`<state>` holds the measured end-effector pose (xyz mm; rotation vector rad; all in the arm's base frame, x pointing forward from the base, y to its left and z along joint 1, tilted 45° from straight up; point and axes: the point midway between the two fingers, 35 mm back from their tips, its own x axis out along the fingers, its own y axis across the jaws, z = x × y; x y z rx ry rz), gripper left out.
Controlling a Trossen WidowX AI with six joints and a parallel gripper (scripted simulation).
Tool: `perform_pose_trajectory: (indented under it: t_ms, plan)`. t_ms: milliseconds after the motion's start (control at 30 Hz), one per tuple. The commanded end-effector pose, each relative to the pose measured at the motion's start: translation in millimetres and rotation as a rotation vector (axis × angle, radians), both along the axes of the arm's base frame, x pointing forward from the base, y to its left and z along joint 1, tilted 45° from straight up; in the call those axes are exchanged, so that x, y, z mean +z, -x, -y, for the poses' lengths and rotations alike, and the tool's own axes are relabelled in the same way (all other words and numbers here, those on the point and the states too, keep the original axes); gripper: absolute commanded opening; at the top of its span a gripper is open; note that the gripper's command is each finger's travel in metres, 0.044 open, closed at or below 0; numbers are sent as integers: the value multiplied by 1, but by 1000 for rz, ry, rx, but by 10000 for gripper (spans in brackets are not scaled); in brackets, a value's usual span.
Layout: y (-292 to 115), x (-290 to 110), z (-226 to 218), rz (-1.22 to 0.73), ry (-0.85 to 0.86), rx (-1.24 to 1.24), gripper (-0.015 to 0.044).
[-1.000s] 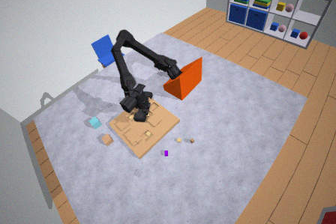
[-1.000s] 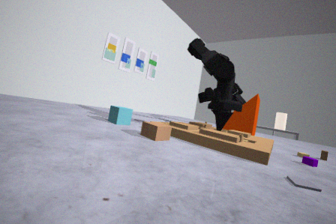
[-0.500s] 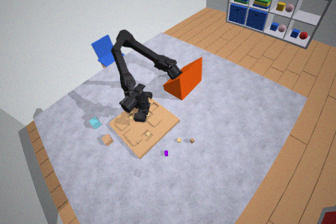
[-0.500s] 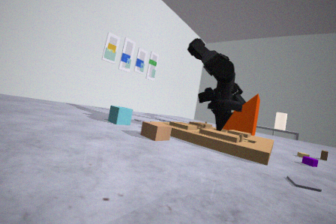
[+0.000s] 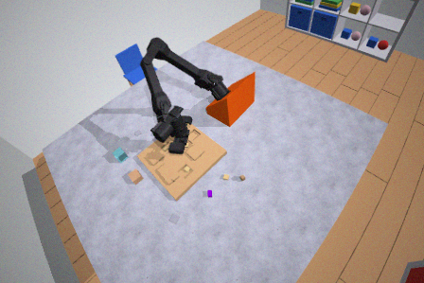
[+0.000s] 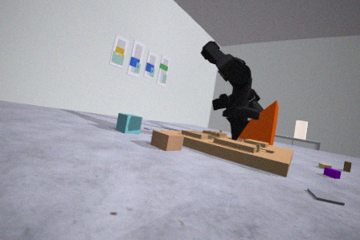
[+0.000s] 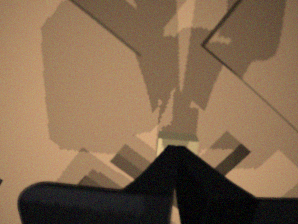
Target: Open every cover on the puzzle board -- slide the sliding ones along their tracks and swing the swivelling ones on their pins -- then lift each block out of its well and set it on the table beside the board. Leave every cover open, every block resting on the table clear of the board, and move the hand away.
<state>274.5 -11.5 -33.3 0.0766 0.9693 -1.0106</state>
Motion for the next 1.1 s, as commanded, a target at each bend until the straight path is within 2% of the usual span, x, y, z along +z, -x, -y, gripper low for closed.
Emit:
perform_pose_trajectory:
  t_ms: [0,1067]
  plan:
    - [-1,0,3,3,5,-5,0]
    - [5,8,-10,3,4,-5,0]
